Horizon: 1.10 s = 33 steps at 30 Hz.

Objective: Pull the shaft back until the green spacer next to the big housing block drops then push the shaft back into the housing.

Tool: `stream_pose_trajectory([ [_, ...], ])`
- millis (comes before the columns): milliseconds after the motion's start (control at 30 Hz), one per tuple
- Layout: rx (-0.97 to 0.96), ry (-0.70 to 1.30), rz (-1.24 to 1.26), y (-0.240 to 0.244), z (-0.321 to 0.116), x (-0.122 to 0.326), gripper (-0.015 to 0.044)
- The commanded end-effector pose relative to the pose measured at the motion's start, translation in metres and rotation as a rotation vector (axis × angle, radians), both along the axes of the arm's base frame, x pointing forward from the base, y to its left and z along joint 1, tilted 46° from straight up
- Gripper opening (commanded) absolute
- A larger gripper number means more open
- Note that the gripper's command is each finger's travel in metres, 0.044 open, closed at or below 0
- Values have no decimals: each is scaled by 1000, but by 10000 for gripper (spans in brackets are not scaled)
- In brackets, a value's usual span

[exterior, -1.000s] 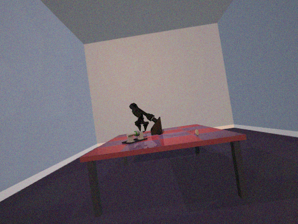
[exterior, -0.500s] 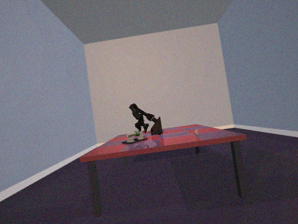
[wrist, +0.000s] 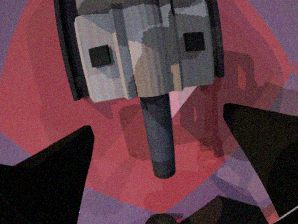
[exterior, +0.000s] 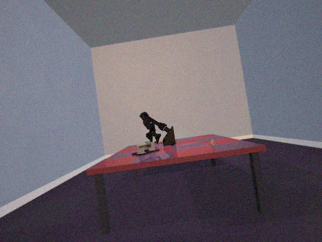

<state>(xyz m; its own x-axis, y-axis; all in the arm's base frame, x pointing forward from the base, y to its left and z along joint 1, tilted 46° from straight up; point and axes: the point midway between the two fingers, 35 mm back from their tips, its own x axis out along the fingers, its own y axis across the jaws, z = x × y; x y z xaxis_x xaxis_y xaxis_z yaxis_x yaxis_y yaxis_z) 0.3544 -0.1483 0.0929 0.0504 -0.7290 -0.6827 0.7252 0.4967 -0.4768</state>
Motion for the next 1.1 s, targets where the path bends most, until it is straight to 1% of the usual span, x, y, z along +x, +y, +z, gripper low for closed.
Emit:
stream_pose_trajectory([
  [0,4,1,3,0,-1,0,440],
  [567,4,1,3,0,-1,0,440],
  [1067,3,1,3,-13,-13,1,440],
])
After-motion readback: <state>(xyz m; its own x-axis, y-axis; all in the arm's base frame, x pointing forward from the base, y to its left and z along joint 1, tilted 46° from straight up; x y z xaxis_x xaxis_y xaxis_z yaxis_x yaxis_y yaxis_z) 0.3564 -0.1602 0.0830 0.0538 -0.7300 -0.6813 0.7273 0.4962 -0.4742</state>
